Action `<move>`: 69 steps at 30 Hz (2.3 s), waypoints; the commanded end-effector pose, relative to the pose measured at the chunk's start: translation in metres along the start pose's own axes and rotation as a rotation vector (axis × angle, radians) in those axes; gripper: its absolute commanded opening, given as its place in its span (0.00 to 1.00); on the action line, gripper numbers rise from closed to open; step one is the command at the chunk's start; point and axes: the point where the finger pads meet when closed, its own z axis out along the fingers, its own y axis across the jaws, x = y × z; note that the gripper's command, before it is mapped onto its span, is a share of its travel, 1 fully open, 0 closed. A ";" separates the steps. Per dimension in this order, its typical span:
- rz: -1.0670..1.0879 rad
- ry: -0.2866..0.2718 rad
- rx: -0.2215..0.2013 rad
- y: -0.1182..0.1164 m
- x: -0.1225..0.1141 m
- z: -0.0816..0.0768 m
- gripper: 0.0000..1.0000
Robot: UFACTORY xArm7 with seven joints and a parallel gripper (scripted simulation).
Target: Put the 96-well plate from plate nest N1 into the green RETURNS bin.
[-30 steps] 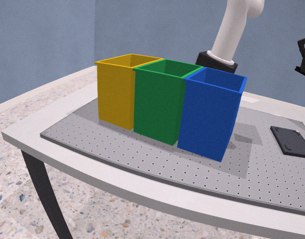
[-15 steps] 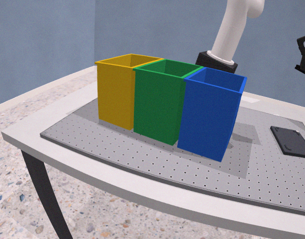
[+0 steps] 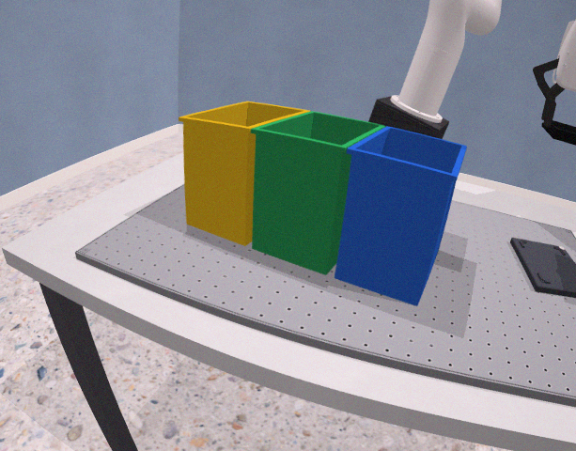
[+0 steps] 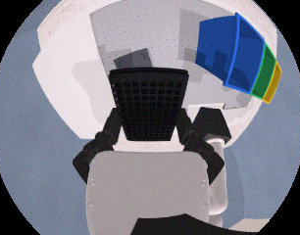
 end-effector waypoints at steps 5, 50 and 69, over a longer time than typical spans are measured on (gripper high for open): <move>0.000 0.003 0.003 0.022 0.009 -0.001 0.00; 0.000 0.003 0.002 0.145 0.052 0.002 0.00; 0.000 0.003 0.001 0.198 0.071 0.004 0.00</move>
